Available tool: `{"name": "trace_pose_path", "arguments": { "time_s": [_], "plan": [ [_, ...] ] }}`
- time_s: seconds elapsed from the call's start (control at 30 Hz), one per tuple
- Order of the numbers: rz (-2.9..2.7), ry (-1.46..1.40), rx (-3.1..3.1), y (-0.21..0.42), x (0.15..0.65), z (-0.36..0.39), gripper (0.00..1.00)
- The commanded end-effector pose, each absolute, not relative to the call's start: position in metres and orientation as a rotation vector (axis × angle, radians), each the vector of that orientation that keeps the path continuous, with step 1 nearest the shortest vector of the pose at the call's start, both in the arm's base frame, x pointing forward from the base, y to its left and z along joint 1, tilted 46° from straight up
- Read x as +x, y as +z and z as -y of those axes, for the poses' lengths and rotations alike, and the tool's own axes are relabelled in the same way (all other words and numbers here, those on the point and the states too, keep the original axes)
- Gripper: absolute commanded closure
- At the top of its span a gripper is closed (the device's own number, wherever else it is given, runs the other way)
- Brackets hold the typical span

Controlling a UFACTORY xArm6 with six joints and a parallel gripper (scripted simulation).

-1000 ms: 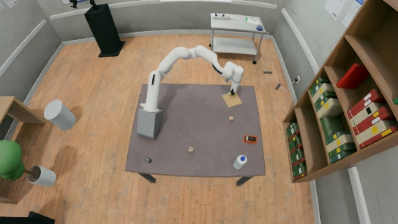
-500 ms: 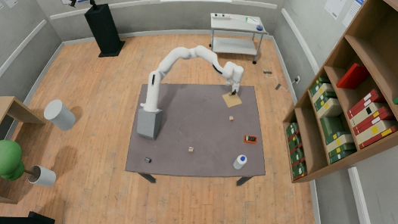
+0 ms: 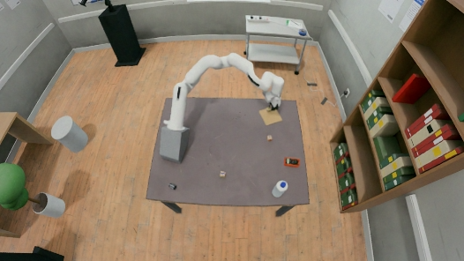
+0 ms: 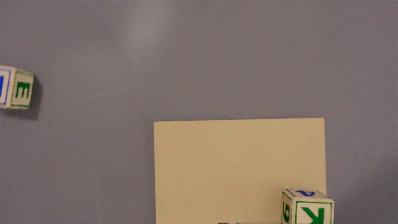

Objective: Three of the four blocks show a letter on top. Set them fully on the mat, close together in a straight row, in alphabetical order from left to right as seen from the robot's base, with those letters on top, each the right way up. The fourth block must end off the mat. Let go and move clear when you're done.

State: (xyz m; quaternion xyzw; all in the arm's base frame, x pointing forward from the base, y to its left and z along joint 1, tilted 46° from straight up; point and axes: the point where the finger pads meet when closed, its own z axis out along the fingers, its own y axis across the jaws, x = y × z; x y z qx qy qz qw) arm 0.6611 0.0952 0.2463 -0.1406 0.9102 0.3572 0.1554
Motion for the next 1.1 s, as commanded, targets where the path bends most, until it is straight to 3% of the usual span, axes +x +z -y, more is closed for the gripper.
{"name": "trace_pose_path", "arguments": {
  "time_s": [0.0,1.07],
  "plan": [
    [-2.53,0.977,-0.572,0.2485,0.6621,-0.0942,0.72],
    [-1.951,0.641,-1.451,0.251,0.6642,-0.0959,0.72]
  ]
}}
